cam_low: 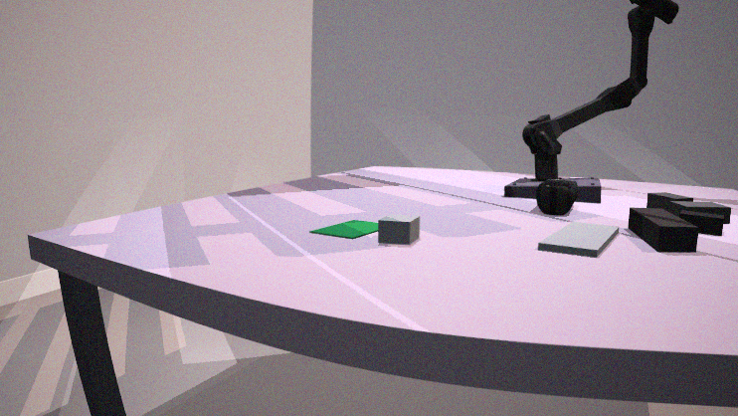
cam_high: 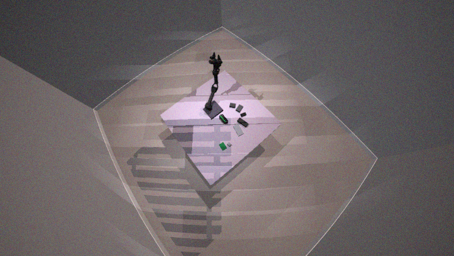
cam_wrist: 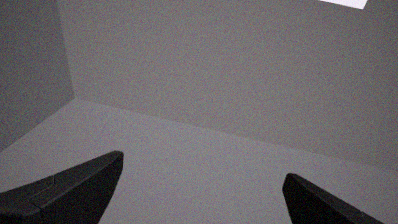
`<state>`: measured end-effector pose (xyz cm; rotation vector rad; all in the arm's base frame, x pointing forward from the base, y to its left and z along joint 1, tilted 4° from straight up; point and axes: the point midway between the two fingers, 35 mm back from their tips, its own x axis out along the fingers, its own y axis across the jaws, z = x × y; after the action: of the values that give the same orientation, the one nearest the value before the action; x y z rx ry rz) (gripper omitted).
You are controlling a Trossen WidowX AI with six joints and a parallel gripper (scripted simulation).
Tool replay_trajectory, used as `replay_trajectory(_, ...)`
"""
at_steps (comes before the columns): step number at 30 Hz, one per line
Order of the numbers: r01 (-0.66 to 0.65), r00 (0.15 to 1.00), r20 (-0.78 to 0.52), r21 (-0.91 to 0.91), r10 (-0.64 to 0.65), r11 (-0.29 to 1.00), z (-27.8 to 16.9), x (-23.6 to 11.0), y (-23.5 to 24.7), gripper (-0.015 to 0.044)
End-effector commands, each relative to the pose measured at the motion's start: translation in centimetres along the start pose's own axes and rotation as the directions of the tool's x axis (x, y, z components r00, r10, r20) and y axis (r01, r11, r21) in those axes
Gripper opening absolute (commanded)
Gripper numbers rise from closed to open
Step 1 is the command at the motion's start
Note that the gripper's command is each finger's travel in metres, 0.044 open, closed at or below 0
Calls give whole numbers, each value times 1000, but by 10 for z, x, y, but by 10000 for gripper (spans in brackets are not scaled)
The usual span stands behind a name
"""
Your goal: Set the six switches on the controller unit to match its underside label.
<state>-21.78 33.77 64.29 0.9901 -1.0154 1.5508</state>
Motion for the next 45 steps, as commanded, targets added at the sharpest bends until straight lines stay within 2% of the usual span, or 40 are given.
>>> replay_trajectory(1, 0, 1000, 0, 0, 0, 1000, 0, 0, 0, 374)
replay_trajectory(5, 7, 1000, 24, -23, -6, 1000, 12, 2, -1, 269)
replay_trajectory(9, 75, 986, 157, -148, -52, 986, 78, 10, -10, 164)
replay_trajectory(13, 153, 964, 250, -229, -94, 961, 125, 12, -21, 59)
replay_trajectory(15, 192, 952, 275, -187, -136, 963, 149, 10, -31, 6)
replay_trajectory(16, 218, 942, 290, -158, -166, 963, 166, 9, -38, 0)
replay_trajectory(23, 372, 878, 408, -252, -251, 893, 234, -1, -67, 0)
replay_trajectory(25, 392, 885, 382, -300, -267, 870, 233, -3, -69, 0)
replay_trajectory(31, 612, 769, 503, -400, -395, 682, 310, -28, -119, 0)
replay_trajectory(36, 743, 661, 556, -395, -503, 540, 351, -57, -163, 0)
replay_trajectory(45, 865, 479, 593, -442, -647, 236, 400, -106, -230, 0)
